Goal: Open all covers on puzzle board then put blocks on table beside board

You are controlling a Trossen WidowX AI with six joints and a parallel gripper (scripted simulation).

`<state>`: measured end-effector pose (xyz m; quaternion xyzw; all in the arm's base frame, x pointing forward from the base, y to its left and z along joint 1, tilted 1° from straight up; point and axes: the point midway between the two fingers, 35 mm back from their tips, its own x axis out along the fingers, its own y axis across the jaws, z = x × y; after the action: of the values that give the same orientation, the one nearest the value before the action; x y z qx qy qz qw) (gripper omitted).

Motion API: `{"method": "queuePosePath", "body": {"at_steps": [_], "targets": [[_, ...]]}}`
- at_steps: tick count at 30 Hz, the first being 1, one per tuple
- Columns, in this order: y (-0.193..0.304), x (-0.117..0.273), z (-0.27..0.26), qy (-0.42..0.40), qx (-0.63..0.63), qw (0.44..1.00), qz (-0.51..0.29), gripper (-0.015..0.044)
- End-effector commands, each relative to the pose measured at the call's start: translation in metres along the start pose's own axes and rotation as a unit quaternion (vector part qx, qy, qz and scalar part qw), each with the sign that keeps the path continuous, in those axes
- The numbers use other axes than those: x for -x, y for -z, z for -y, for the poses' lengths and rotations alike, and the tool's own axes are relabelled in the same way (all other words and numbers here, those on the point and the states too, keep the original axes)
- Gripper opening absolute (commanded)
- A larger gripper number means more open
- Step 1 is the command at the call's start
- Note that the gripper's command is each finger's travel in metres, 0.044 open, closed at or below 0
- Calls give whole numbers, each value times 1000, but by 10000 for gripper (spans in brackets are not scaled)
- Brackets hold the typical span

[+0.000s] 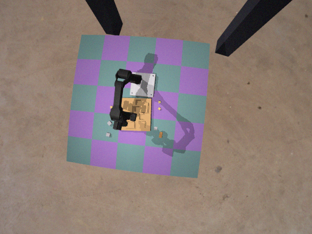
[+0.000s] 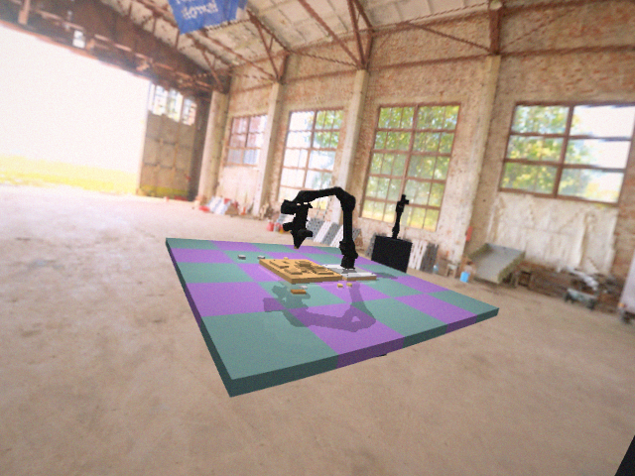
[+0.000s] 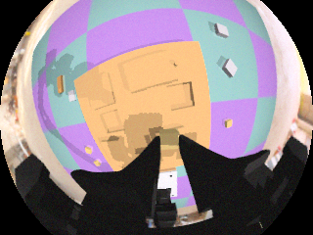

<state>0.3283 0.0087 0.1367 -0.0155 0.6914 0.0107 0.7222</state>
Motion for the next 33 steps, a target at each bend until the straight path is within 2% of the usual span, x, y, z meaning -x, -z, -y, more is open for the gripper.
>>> {"method": "queuePosePath", "body": {"at_steps": [1,33], "targets": [[3,0,14,-1,1,1000,1,80],[45,1,133,4,2,1000,-1,80]]}}
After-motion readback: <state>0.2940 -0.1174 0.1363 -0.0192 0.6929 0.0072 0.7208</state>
